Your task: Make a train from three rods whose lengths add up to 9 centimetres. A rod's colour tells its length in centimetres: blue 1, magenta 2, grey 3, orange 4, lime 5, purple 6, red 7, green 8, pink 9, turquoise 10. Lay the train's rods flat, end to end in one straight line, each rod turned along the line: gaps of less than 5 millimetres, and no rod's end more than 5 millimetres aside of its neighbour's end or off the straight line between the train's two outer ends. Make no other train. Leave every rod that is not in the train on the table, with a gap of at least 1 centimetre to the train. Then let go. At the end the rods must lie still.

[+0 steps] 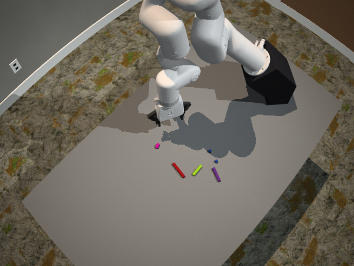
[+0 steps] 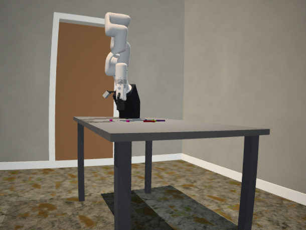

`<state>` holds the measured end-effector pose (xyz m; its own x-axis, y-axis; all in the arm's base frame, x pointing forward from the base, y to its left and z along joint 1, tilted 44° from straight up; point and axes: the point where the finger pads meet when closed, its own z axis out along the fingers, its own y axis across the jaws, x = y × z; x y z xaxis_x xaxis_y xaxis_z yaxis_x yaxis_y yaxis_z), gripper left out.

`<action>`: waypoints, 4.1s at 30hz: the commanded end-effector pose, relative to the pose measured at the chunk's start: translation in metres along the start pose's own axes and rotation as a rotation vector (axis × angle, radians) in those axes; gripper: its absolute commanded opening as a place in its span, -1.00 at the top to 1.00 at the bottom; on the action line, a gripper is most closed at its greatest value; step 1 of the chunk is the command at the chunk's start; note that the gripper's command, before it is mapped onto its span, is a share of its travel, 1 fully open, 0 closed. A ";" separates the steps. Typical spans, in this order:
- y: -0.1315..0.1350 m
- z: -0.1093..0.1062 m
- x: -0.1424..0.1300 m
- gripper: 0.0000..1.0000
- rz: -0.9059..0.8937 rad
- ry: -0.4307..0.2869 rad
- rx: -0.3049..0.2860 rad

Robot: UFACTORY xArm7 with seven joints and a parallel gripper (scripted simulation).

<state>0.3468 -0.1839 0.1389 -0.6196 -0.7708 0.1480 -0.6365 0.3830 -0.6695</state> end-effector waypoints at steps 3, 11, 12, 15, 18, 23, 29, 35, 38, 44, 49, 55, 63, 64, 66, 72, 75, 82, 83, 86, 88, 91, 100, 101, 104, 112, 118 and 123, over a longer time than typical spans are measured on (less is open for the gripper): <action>0.010 -0.001 0.012 -1.00 0.251 0.010 0.004; 0.010 -0.001 0.012 -1.00 0.251 0.010 0.004; 0.010 -0.001 0.012 -1.00 0.251 0.010 0.004; 0.009 -0.001 0.009 -1.00 0.211 0.007 0.002; 0.003 0.000 -0.007 -1.00 -0.005 -0.006 0.000; -0.002 0.000 -0.021 -1.00 -0.194 -0.015 -0.001; -0.005 0.000 -0.033 -1.00 -0.374 -0.022 -0.002; -0.008 0.001 -0.046 -1.00 -0.572 -0.029 -0.003; -0.009 0.001 -0.051 -1.00 -0.638 -0.031 -0.003; -0.011 0.001 -0.064 -1.00 -0.846 -0.036 -0.003; -0.013 0.001 -0.075 -1.00 -1.011 -0.039 -0.003; -0.014 0.001 -0.085 -1.00 -1.176 -0.041 -0.003; -0.015 0.001 -0.102 -1.00 -1.450 -0.042 -0.003; -0.015 0.001 -0.103 -1.00 -1.483 -0.042 -0.003; -0.015 0.001 -0.107 -1.00 -1.549 -0.042 -0.003; -0.016 0.001 -0.117 -1.00 -1.713 -0.041 -0.004; -0.016 0.001 -0.124 -1.00 -1.829 -0.039 -0.004; -0.017 0.001 -0.136 -1.00 -2.051 -0.034 -0.005; -0.017 0.001 -0.138 -1.00 -2.084 -0.033 -0.005; -0.017 0.001 -0.144 -1.00 -2.182 -0.031 -0.006; -0.017 0.001 -0.148 -1.00 -2.246 -0.028 -0.007; -0.017 0.001 -0.153 -1.00 -2.339 -0.025 -0.008; -0.018 0.001 -0.169 -1.00 -2.611 -0.011 -0.012; -0.018 0.001 -0.171 -1.00 -2.643 -0.009 -0.012; -0.018 0.001 -0.177 -1.00 -2.738 -0.003 -0.014; -0.018 0.000 -0.183 -1.00 -2.843 0.005 -0.017; -0.018 0.000 -0.183 -1.00 -2.843 0.005 -0.017; -0.018 0.000 -0.183 -1.00 -2.843 0.005 -0.017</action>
<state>0.4713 -0.0512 0.1236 0.7862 0.6161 0.0475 0.4220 -0.5915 0.6871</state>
